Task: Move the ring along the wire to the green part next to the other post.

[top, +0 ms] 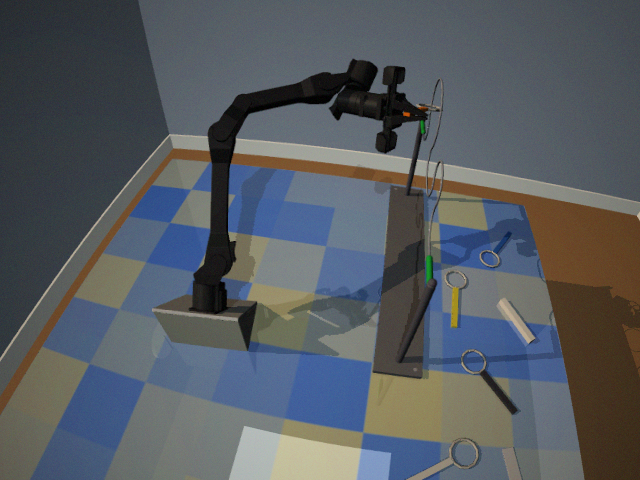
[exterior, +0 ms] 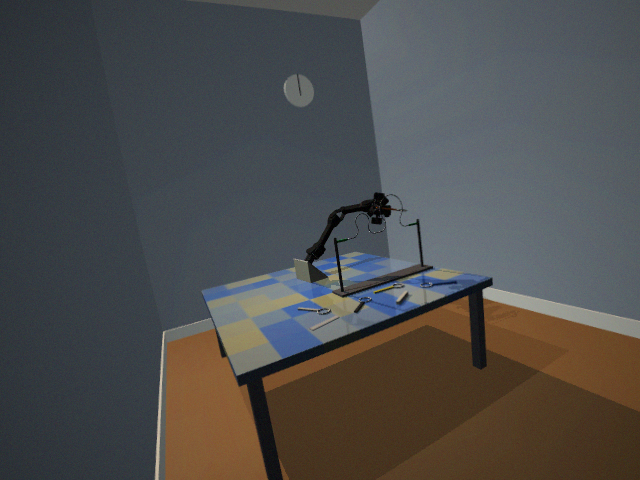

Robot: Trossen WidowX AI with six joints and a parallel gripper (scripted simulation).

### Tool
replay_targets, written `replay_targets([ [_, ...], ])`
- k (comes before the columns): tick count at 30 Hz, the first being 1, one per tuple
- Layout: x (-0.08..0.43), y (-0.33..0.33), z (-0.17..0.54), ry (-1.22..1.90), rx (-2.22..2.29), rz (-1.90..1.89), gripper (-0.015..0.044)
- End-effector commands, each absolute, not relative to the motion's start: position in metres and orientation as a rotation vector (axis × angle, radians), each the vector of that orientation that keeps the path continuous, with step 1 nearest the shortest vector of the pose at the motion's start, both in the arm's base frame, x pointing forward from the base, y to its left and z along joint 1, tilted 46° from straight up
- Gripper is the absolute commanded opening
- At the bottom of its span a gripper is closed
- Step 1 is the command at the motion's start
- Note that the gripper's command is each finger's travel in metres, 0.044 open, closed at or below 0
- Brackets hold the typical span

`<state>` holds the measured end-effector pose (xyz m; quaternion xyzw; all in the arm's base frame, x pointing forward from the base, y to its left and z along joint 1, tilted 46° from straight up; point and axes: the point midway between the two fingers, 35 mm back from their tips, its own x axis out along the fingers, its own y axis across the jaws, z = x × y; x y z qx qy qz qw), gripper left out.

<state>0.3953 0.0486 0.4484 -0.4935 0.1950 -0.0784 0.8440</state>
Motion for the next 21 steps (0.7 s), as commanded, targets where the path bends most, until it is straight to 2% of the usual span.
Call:
replay_targets([
  [1,0.3979,0.0506,0.4454,0.419,-0.999,-0.154,-0.015],
  [21,0.3972,0.0573,0.4373,0.448,-0.752,-0.102,-0.015],
])
